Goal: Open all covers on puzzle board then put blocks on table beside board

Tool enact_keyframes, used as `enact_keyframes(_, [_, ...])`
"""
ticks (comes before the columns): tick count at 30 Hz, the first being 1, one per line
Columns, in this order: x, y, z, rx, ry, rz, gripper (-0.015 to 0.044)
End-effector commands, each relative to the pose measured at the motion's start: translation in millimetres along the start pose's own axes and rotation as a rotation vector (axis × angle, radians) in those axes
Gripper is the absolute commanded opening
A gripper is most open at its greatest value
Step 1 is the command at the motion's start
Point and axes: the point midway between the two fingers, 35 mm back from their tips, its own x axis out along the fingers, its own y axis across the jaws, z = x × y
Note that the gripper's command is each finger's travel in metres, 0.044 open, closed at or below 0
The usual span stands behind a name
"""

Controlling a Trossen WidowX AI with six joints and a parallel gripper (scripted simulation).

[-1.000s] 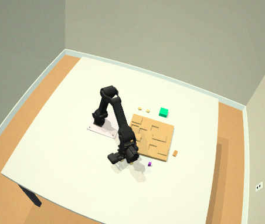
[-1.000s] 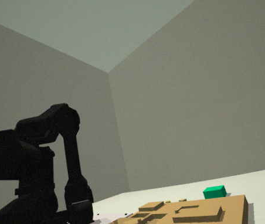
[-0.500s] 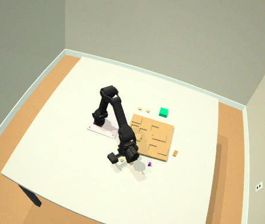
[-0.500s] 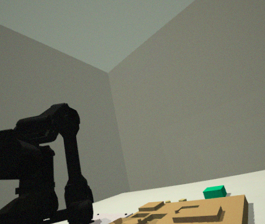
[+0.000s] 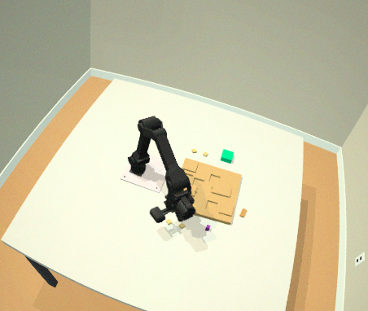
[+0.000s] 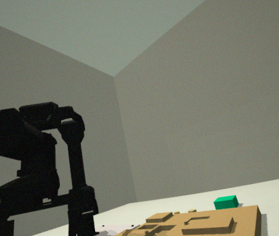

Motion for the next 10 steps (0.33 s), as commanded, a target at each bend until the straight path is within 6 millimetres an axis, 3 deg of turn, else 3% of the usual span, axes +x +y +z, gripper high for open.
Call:
enact_keyframes(1, [-17.3,-0.1,1.4,-0.004,-0.016,0.0,0.044])
enact_keyframes(10, [-33.2,2.0,-1.7,0.009,-0.019,0.007,0.044])
